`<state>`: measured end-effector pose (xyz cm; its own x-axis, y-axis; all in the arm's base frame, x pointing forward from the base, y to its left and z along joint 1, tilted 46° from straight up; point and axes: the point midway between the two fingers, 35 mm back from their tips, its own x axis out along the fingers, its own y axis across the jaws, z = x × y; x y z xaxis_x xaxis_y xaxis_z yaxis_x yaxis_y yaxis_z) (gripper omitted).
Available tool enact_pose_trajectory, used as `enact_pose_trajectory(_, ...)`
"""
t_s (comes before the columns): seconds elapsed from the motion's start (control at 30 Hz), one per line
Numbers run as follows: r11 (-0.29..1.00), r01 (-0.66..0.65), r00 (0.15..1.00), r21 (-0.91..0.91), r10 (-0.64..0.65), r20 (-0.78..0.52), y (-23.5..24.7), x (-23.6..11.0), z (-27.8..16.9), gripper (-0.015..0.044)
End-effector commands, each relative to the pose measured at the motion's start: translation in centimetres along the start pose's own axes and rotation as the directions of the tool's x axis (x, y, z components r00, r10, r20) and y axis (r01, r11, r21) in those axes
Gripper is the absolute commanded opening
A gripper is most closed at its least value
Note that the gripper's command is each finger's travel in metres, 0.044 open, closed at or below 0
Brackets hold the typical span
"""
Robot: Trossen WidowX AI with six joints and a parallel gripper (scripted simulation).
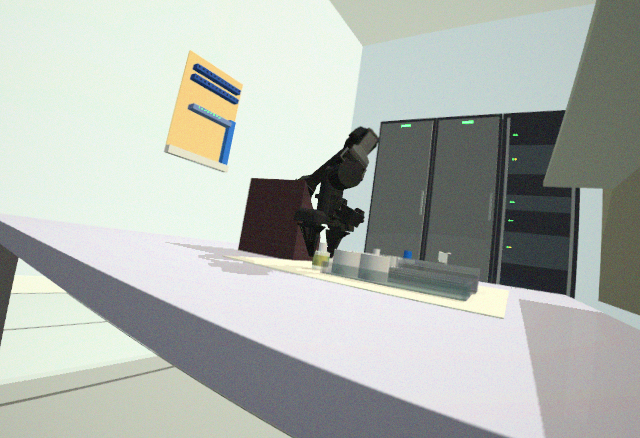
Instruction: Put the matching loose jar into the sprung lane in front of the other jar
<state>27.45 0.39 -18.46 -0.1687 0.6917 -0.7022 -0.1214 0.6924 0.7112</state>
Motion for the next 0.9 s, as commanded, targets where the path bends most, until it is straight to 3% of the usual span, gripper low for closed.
enact_pose_trajectory(0.0, 1.000, -0.005, 1.000, 0.004, 0.005, 0.002, 0.1, 0.2, 0.0, 0.0335)
enact_pose_trajectory(0.2, 1.000, -0.005, 1.000, 0.004, 0.005, 0.002, 0.1, 0.2, 0.0, 0.0178)
enact_pose_trajectory(0.4, 1.000, -0.005, 1.000, 0.004, 0.005, 0.002, 0.1, 0.2, 0.0, 0.0138)
enact_pose_trajectory(0.57, 1.000, 0.001, 1.000, 0.000, -0.001, -0.003, 0.0, -0.9, 0.1, 0.0006)
enact_pose_trajectory(0.87, 1.000, 0.003, 1.000, 0.003, -0.003, 0.000, -0.4, -8.4, 0.3, 0.0000)
